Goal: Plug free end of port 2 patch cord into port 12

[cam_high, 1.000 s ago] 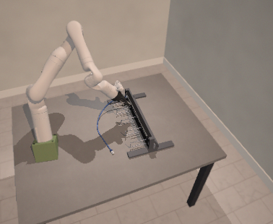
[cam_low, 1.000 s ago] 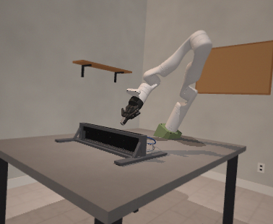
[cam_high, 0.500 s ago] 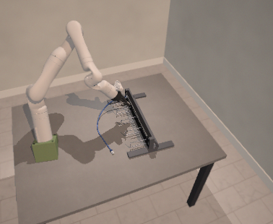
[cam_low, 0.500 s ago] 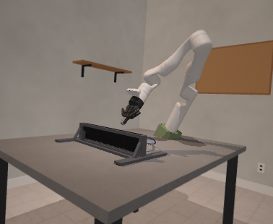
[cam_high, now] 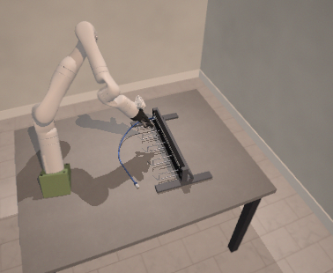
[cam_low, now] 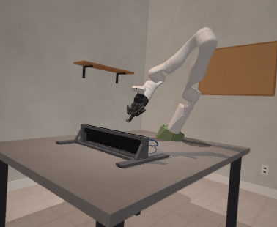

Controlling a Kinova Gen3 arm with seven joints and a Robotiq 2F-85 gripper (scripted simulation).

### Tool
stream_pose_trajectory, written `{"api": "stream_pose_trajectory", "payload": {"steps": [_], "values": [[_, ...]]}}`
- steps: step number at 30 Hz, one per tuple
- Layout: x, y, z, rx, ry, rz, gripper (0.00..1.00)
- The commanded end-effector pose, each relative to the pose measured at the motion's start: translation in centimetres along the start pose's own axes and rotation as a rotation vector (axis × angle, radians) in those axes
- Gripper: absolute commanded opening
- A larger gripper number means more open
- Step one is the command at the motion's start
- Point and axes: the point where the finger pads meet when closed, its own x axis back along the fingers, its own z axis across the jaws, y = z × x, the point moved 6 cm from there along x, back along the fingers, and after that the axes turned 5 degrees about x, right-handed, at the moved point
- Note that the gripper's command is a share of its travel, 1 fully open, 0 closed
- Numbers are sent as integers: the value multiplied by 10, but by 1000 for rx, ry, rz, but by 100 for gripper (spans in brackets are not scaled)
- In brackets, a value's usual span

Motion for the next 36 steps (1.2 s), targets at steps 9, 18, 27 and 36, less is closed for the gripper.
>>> {"api": "stream_pose_trajectory", "payload": {"steps": [9,18,27,36], "values": [[40,-6,-1,-3,-2,18,0],[72,-5,-1,-3,-2,18,0],[91,-5,-1,-3,-2,19,0],[104,-4,-1,-3,-2,19,0]]}}
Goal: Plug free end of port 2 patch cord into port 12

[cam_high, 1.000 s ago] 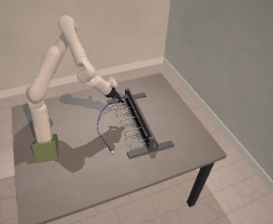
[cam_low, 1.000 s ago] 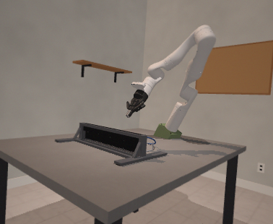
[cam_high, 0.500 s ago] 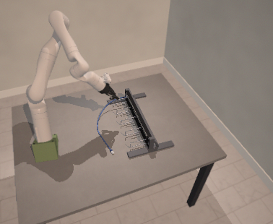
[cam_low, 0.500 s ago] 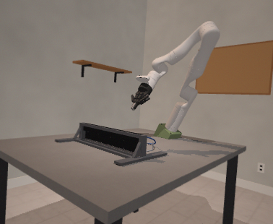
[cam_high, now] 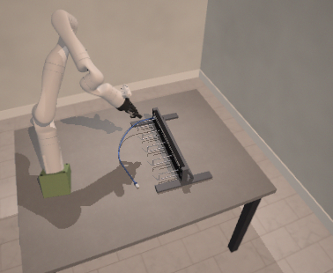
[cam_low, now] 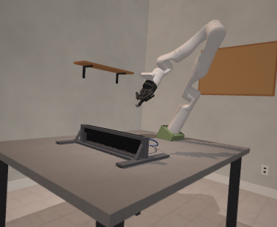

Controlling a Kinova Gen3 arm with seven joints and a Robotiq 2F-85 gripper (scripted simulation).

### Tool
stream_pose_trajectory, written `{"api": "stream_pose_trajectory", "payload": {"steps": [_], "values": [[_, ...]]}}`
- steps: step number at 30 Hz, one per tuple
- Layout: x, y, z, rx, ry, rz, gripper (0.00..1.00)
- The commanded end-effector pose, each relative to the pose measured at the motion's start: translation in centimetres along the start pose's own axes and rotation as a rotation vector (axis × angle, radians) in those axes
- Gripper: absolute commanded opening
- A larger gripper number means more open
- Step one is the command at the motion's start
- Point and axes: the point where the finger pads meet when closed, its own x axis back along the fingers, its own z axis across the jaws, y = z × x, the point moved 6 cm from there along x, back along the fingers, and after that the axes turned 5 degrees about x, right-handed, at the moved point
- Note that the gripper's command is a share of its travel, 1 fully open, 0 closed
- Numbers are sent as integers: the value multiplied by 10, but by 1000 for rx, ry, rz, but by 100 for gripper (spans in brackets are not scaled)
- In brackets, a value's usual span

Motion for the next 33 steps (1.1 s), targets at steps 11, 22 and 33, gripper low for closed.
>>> {"api": "stream_pose_trajectory", "payload": {"steps": [11,22,33], "values": [[6,-3,-2,1,-4,10,0],[6,-2,9,1,-4,10,0],[6,2,58,1,-4,10,0]]}}
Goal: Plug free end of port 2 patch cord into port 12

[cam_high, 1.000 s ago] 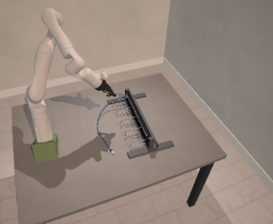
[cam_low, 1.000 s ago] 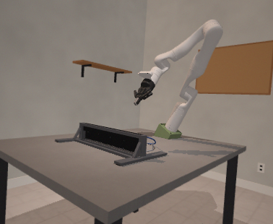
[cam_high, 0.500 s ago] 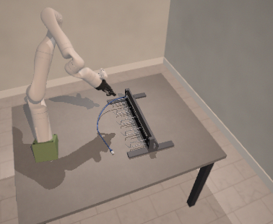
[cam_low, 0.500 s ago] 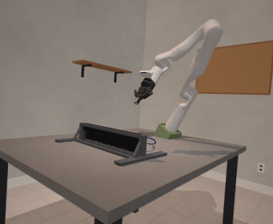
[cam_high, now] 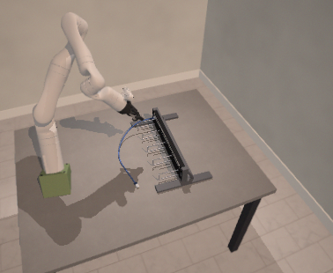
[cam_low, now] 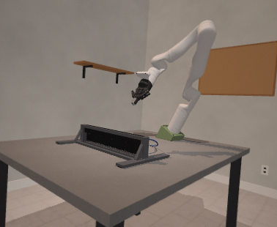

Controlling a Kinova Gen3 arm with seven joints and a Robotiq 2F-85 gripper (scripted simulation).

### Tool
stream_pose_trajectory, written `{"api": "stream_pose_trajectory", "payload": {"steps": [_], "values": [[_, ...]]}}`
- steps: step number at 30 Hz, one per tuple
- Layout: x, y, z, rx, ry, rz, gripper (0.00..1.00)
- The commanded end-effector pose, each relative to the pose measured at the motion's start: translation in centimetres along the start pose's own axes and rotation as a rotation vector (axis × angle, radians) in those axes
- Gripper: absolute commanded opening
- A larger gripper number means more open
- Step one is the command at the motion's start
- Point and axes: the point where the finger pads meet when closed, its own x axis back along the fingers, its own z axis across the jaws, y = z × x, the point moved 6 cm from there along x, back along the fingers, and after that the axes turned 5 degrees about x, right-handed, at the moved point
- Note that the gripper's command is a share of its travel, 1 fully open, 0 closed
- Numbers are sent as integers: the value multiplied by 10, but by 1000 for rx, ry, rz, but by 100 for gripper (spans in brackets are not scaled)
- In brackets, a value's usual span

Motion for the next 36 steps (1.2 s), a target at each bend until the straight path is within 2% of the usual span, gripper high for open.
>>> {"api": "stream_pose_trajectory", "payload": {"steps": [1,13,27,36], "values": [[1,6,30,-28,32,-7,0],[2,10,63,-28,32,-7,0],[-1,10,65,-28,32,-7,0],[-21,10,66,-28,32,-7,0]]}}
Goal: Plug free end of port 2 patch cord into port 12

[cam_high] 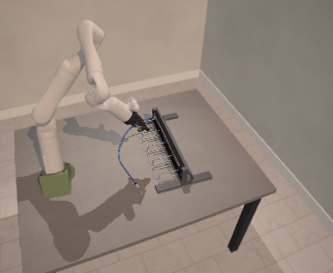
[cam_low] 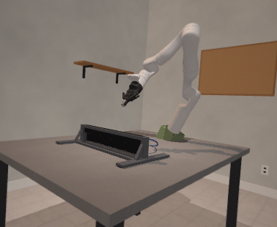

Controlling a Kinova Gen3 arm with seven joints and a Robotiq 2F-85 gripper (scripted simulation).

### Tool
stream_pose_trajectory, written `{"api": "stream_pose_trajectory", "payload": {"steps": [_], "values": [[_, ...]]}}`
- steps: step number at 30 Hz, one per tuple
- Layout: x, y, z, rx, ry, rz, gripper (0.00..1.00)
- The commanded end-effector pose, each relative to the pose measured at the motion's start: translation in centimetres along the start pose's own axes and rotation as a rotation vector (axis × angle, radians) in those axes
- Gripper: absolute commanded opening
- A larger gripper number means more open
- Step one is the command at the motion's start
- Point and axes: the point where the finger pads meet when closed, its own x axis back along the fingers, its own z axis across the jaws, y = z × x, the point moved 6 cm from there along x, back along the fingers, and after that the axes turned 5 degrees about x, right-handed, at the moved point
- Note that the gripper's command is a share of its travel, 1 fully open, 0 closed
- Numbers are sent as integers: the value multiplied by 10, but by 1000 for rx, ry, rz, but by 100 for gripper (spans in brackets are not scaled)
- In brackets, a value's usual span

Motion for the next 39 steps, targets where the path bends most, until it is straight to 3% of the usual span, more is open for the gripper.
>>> {"api": "stream_pose_trajectory", "payload": {"steps": [1,27,39], "values": [[-7,3,0,0,-2,-10,0],[-110,4,0,0,-2,-10,0],[-124,4,0,0,-2,-10,0]]}}
